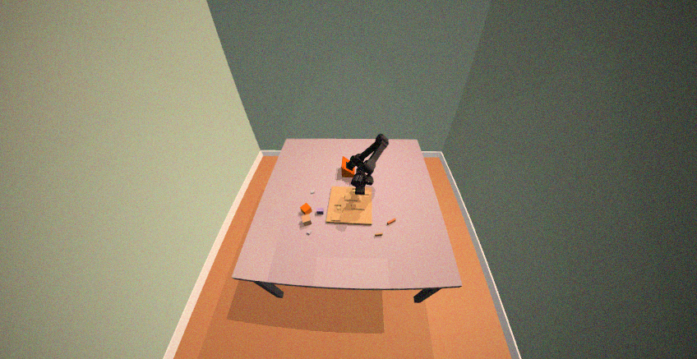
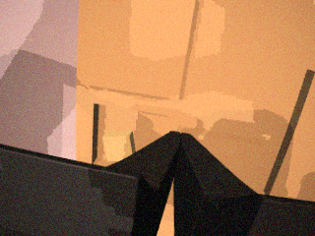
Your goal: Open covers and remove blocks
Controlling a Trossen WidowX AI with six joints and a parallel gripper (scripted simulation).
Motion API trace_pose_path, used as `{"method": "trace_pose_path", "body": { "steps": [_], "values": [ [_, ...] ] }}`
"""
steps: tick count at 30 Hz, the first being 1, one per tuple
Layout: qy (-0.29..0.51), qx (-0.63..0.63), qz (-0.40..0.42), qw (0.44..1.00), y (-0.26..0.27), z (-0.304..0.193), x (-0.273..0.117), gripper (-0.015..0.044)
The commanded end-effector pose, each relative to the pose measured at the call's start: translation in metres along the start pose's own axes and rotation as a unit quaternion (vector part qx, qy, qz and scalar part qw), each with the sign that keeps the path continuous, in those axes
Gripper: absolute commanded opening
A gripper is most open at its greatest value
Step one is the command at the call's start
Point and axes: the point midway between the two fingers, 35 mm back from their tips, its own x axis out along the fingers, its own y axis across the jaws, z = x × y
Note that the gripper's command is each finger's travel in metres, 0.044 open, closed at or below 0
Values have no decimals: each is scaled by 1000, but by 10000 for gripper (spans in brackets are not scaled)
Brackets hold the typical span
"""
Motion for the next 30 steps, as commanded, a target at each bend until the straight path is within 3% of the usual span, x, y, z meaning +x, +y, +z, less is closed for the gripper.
{"method": "trace_pose_path", "body": {
  "steps": [1,9,30],
  "values": [
    [3,-2,-1,1000,-23,-10,-4,0],
    [4,-4,-2,1000,-61,-28,-8,0],
    [4,-4,-2,1000,-61,-28,-8,0]
  ]
}}
